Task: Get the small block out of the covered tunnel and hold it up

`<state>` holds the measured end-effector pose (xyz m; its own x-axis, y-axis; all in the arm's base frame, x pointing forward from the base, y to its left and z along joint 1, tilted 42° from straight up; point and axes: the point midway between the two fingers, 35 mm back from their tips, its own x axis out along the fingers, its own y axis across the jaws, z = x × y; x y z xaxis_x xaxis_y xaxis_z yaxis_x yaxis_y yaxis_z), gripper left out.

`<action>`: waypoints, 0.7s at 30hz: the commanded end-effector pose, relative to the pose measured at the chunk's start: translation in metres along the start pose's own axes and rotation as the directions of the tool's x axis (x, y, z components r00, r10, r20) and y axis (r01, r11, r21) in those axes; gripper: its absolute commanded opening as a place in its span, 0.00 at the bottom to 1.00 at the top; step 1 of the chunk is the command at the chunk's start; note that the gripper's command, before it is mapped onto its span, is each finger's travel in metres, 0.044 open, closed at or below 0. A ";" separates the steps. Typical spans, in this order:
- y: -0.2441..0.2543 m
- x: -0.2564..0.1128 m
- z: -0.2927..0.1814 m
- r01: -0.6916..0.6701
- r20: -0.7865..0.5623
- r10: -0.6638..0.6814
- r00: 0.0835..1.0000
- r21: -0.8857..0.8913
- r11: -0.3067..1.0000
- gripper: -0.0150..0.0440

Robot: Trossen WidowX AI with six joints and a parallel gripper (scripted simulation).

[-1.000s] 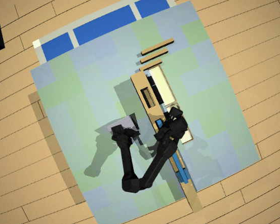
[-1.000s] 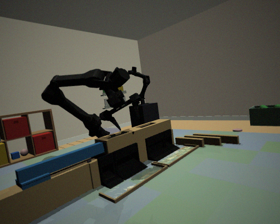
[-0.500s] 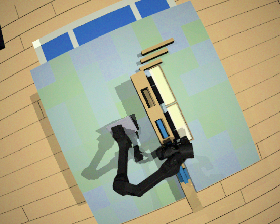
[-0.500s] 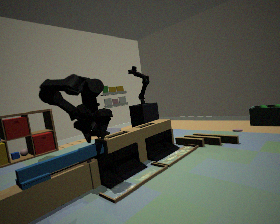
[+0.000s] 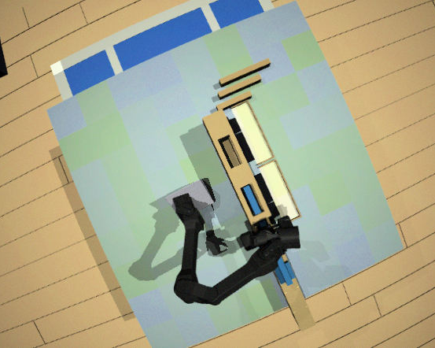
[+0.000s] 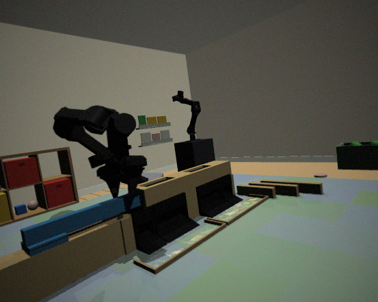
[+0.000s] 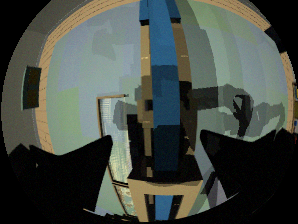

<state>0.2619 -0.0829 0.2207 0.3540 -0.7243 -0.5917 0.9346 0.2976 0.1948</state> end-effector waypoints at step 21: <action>-0.006 0.026 -0.004 0.001 0.002 -0.001 1.000 0.000 1.000 0.82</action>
<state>0.2655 -0.1009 0.2000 0.3533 -0.7258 -0.5903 0.9348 0.2991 0.1918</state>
